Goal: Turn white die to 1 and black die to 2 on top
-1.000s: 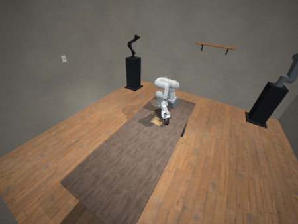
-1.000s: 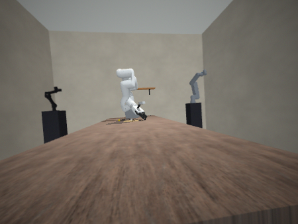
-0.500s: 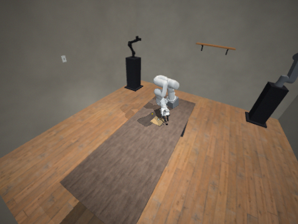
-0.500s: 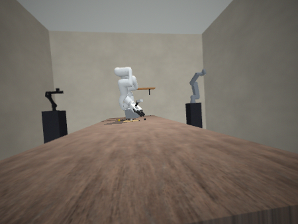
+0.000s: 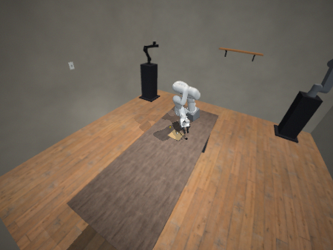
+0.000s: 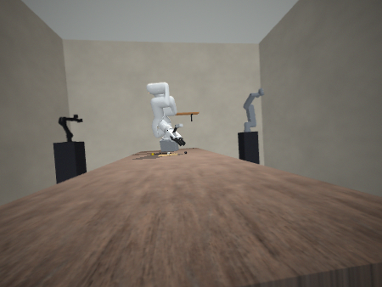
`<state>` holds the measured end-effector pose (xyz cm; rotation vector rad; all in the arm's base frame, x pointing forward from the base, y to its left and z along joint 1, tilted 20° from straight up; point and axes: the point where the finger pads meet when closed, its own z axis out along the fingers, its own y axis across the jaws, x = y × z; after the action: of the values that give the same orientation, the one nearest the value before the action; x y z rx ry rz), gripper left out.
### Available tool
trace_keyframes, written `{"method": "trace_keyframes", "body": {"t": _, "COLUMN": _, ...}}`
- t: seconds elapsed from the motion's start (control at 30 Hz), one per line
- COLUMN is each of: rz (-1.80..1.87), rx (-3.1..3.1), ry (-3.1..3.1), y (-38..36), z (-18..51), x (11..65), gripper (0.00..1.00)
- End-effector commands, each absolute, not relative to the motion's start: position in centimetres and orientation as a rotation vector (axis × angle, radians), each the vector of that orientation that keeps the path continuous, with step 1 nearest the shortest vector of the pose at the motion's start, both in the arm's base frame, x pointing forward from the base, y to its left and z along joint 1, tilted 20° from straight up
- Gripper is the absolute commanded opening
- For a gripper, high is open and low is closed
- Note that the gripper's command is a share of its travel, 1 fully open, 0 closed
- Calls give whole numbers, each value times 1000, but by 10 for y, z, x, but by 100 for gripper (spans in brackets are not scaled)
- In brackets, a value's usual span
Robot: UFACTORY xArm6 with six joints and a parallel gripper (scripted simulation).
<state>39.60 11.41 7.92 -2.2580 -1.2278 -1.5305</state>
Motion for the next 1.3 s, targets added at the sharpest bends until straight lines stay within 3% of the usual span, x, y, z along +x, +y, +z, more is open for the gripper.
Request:
{"method": "trace_keyframes", "body": {"t": 0.0, "rz": -1528, "rx": -2259, "ry": -1229, "y": 115, "z": 101, "x": 389, "gripper": 31}}
{"method": "trace_keyframes", "body": {"t": 0.67, "rz": -1465, "rx": -2320, "ry": -1253, "y": 120, "z": 113, "x": 387, "gripper": 31}}
{"method": "trace_keyframes", "body": {"t": 1.27, "rz": -1042, "rx": -2713, "ry": -1325, "y": 137, "z": 127, "x": 399, "gripper": 31}}
